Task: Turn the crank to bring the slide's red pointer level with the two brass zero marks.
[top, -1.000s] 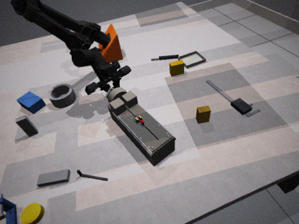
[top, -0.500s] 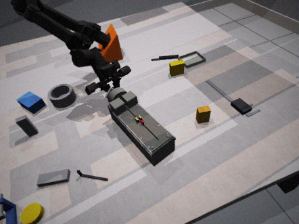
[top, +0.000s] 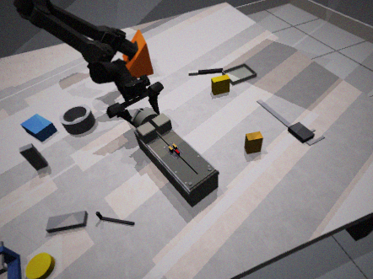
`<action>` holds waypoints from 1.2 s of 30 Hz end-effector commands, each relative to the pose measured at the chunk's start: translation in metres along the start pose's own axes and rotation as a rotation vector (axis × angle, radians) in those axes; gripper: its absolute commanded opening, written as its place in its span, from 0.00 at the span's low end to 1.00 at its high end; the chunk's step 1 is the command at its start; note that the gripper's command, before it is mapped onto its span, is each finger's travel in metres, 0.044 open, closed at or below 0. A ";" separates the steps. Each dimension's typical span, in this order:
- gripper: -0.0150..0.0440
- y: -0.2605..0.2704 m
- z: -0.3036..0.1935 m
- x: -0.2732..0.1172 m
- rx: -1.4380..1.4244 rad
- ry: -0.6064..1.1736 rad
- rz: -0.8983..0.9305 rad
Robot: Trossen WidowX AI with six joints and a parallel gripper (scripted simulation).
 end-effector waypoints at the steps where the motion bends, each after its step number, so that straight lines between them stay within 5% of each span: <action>1: 1.00 0.000 0.000 0.000 0.000 0.001 0.000; 17: 1.00 -0.011 0.045 -0.041 0.002 -0.002 0.005; 29: 1.00 -0.024 0.108 -0.109 -0.003 -0.009 0.012; 36: 1.00 -0.034 0.128 -0.096 0.042 0.009 -0.019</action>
Point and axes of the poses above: the point midway between the two fingers, 35 mm back from their tips, its own x axis out along the fingers, its own y axis across the jaws, z = x × y, the point moved 4 cm from there along -x, back along the fingers, and after that the axes turned 14 degrees about -x, right-handed, at the moved point
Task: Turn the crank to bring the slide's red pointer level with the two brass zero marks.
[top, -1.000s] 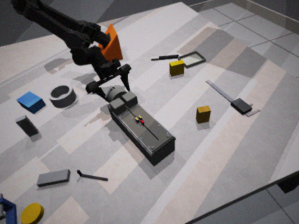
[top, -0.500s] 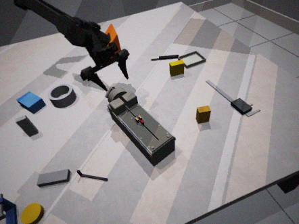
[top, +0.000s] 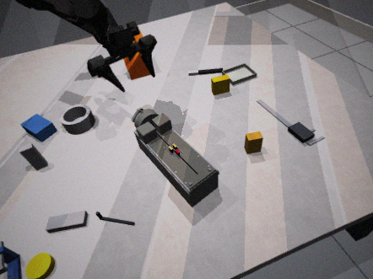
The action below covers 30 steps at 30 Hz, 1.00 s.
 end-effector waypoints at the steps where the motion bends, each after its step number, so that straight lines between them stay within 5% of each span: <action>1: 1.00 -0.007 0.013 0.009 0.033 0.015 -0.023; 21: 1.00 -0.026 0.083 0.083 0.230 0.078 -0.165; 30: 1.00 -0.018 0.050 0.119 0.231 0.079 -0.167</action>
Point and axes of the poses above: the point midway between the two fingers, 35 mm back from their tips, its own x axis out along the fingers, its own y axis across the jaws, z = x × y, the point moved 4 cm from there along -x, back along the fingers, and after that the axes turned 14 degrees about -x, right-handed, at the moved point
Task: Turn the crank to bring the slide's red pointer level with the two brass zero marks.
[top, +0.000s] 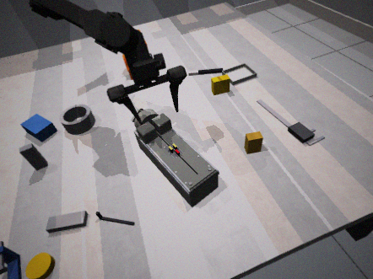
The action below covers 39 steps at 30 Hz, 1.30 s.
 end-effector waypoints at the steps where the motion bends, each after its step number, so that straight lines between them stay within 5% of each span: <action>1: 1.00 0.006 -0.021 0.019 -0.016 0.016 0.008; 21: 1.00 0.006 -0.023 0.020 -0.016 0.016 0.008; 30: 1.00 -0.001 0.015 -0.021 -0.010 0.019 0.005; 39: 1.00 -0.009 -0.006 -0.046 -0.076 0.001 0.053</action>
Point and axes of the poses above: the point midway between the two fingers, 35 mm back from their tips, its own x axis out along the fingers, its own y axis across the jaws, z = x × y, the point moved 4 cm from there along -x, back along the fingers, and after that the axes turned 14 degrees about -x, right-handed, at the moved point
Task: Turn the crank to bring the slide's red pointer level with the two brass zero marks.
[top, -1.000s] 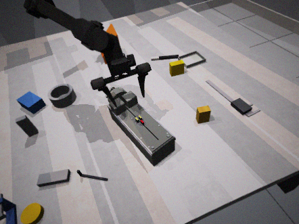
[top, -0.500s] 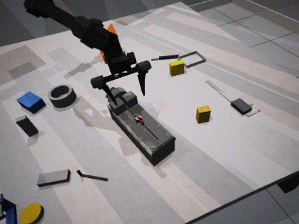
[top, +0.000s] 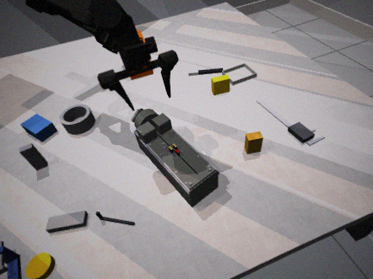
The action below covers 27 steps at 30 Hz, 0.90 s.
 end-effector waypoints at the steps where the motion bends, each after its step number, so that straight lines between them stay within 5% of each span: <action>1: 1.00 0.000 -0.012 -0.012 -0.041 -0.008 0.030; 18: 1.00 0.001 -0.085 -0.069 -0.213 -0.065 0.148; 27: 1.00 0.005 -0.102 -0.051 -0.219 -0.066 0.155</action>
Point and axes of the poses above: the point midway between the two fingers, 35 mm back from their tips, its own x axis out along the fingers, its own y axis across the jaws, z = x × y, the point moved 4 cm from there along -x, back along the fingers, and after that the axes turned 14 degrees about -x, right-handed, at the moved point
